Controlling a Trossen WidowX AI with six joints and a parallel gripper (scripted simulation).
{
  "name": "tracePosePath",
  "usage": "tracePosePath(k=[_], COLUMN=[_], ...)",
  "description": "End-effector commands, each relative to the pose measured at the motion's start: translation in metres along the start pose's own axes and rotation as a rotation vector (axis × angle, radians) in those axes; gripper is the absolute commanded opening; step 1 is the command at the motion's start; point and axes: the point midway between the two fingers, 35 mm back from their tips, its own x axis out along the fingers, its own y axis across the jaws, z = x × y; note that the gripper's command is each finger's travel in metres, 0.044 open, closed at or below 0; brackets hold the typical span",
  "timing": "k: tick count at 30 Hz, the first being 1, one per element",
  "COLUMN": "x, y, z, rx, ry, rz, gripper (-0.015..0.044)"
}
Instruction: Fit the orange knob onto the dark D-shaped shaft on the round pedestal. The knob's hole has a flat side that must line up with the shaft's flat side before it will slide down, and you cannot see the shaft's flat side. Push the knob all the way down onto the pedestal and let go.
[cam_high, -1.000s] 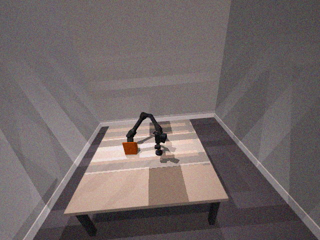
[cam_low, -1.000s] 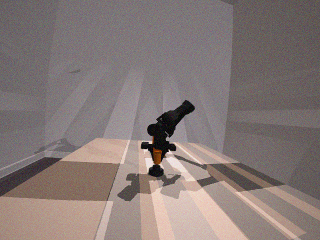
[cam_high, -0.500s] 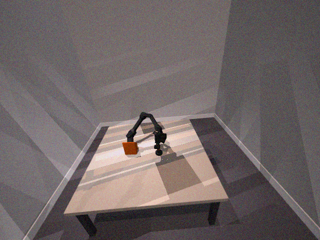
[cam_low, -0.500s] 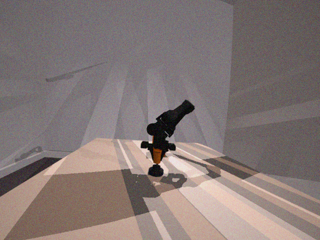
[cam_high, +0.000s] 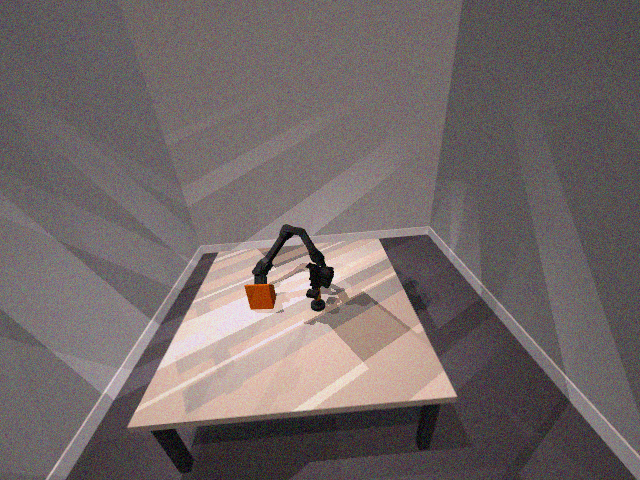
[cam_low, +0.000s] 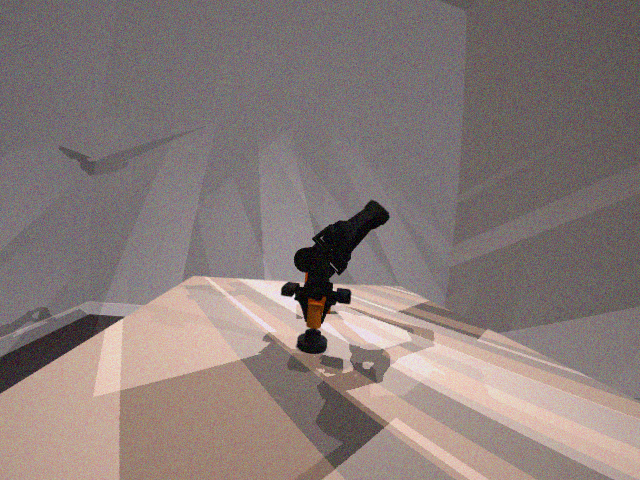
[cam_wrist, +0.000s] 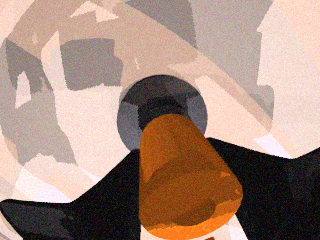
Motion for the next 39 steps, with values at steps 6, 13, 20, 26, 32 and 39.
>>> tracePosePath(k=[6,13,20,26,32,39], x=[0.001,0.0011,0.0015,-0.0042,-0.0044,-0.0018], y=[-0.0009,-0.0005,-0.0004,0.0001,0.0004,-0.0001], z=[-0.002,-0.0033,-0.0033,-0.0031,-0.0018,0.0024], rx=[0.008,0.008,0.008,0.008,0.176,0.217], ry=[-0.002,-0.001,-0.001,-0.001,-0.002,-0.002], rz=[-0.001,-0.001,-0.001,-0.001,-0.001,-0.001], gripper=[0.0,0.0,0.0,0.0,0.0,0.0])
